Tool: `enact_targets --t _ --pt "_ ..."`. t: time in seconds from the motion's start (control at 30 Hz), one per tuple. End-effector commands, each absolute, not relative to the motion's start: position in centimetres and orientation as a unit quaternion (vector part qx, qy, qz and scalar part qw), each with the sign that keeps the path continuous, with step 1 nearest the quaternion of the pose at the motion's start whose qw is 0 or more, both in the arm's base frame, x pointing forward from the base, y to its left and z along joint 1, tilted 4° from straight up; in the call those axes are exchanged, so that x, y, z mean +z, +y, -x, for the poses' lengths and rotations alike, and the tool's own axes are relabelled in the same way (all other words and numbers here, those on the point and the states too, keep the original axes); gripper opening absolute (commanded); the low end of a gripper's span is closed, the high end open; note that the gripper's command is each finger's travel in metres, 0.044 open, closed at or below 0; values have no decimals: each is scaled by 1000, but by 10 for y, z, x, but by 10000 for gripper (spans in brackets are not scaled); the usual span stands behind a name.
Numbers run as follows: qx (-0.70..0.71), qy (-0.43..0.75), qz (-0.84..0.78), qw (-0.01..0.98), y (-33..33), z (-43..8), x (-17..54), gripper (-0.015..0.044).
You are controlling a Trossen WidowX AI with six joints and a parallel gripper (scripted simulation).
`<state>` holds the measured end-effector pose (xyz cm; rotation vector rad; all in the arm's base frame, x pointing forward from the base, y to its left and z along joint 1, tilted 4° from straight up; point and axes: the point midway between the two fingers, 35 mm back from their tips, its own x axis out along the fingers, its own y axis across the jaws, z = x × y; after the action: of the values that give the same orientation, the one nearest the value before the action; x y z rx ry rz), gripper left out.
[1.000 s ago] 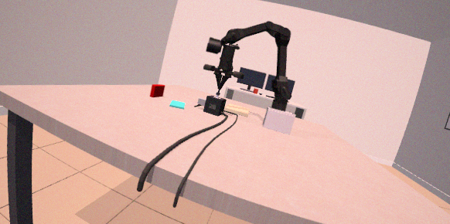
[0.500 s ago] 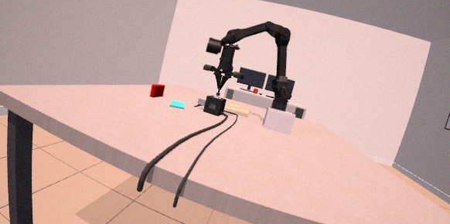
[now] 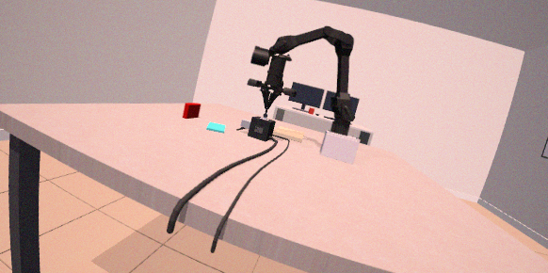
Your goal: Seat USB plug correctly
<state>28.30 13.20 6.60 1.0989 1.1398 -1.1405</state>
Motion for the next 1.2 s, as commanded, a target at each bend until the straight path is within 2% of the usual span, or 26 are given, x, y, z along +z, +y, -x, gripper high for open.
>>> enact_targets --t 0.0,1.17 --pt "-485 484 -462 563 131 -283 64 0" --pt "-485 484 -462 563 130 -283 60 0"
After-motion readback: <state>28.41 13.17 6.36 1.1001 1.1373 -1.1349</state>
